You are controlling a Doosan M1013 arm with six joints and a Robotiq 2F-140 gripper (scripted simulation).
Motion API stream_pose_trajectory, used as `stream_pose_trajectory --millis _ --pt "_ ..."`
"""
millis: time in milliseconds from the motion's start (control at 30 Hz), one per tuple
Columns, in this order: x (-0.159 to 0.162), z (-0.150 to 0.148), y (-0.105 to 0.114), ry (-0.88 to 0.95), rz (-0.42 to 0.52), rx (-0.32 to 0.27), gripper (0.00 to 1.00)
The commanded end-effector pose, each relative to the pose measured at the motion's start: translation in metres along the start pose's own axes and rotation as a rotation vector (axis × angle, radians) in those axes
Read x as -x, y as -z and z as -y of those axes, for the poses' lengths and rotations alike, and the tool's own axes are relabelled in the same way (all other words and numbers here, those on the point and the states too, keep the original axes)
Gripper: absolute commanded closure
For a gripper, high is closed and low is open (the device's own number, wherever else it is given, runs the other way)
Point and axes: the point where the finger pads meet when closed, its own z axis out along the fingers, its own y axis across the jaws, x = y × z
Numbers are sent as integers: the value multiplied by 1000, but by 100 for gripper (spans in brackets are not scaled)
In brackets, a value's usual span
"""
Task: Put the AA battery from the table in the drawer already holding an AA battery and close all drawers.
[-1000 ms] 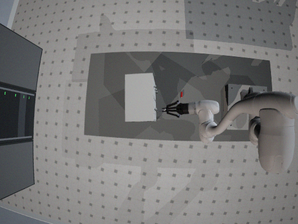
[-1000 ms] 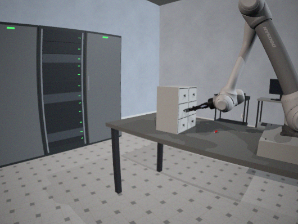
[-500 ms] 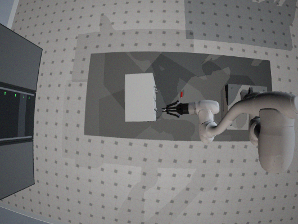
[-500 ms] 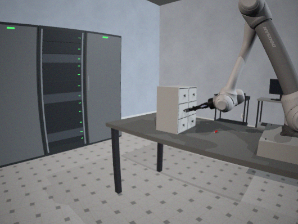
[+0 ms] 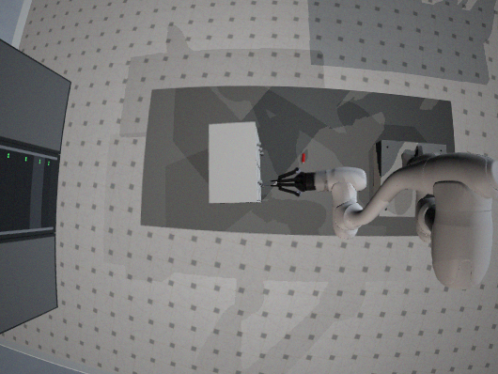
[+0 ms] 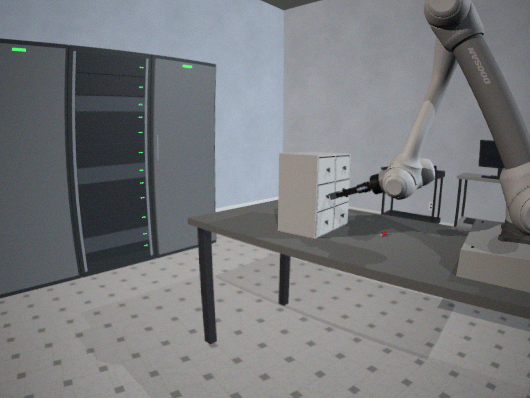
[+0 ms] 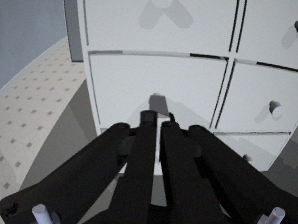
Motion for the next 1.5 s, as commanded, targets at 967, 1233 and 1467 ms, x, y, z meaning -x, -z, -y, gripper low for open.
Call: stream_pose_trajectory --millis 967,1233,1467 --pt "17 0 47 0 0 0 100" --pt "16 0 64 0 0 0 100" --pt "15 0 94 0 0 0 100"
